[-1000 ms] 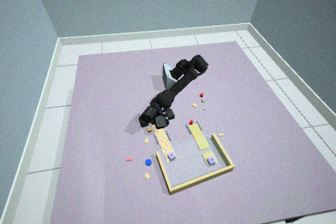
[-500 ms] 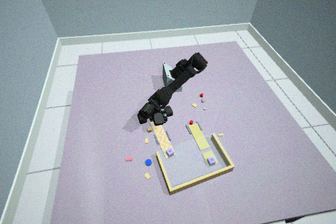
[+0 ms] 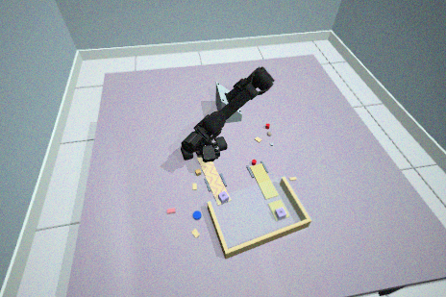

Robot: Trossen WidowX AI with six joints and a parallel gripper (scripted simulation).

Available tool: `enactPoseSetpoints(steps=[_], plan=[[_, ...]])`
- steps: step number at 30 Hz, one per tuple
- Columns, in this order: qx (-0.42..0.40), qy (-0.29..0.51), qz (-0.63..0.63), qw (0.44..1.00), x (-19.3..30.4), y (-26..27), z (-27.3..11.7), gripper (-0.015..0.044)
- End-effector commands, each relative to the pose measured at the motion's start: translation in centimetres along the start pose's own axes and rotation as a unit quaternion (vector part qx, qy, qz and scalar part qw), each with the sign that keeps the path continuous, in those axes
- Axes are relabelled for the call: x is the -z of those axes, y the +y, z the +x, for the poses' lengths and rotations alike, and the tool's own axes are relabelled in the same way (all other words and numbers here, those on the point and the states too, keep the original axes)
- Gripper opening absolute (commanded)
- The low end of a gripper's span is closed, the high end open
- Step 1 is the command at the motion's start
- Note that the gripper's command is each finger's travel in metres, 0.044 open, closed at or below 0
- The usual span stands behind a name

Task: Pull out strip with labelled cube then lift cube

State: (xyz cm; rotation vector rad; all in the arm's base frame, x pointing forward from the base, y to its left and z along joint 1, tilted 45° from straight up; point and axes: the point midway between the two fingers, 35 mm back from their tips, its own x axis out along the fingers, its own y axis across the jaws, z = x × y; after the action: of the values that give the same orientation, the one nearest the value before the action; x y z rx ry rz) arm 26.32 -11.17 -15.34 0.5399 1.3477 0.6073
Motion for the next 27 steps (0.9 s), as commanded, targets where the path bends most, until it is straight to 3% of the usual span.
enactPoseSetpoints(steps=[1, 27], plan=[[-0.004, 0.015, 0.004, 1.000, 1.3, 0.3, 0.6, 0.0000], [-0.004, 0.015, 0.004, 1.000, 3.9, 0.2, 0.6, 0.0000]])
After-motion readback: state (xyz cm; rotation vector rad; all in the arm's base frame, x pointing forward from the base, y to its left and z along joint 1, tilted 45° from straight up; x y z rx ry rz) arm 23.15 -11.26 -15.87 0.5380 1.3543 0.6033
